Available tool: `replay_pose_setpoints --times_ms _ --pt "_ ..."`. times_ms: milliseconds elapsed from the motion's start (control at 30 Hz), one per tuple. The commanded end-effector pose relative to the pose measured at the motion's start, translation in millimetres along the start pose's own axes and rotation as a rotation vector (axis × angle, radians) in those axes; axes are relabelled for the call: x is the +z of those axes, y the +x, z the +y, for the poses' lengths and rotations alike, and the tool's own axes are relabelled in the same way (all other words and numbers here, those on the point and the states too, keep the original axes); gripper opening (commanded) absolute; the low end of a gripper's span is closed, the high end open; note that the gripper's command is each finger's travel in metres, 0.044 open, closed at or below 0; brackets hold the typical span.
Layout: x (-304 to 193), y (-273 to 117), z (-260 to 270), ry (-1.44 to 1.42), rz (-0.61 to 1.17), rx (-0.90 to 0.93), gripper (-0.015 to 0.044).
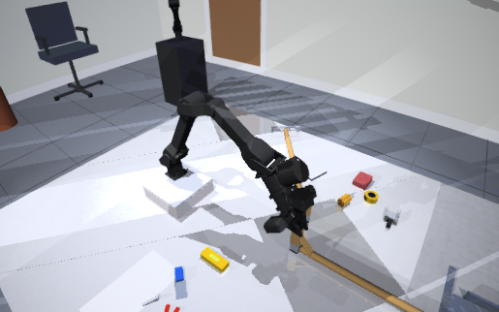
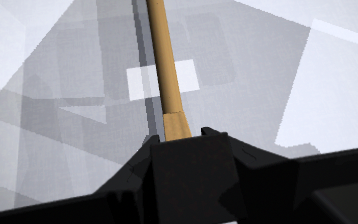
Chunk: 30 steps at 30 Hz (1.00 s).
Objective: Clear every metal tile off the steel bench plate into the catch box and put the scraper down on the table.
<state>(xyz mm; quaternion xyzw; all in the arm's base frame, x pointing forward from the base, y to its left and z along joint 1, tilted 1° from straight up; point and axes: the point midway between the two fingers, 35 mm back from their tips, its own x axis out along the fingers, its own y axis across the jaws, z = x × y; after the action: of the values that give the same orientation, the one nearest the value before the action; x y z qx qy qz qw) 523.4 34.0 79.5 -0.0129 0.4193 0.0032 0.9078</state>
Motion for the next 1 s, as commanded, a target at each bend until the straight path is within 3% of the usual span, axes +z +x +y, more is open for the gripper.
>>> replay_pose_setpoints --times_ms 0,967 --pt "7.7 3.0 0.5 -0.004 -0.009 0.003 0.0" --pt "3.5 1.0 0.5 -0.001 -0.005 0.001 0.0"
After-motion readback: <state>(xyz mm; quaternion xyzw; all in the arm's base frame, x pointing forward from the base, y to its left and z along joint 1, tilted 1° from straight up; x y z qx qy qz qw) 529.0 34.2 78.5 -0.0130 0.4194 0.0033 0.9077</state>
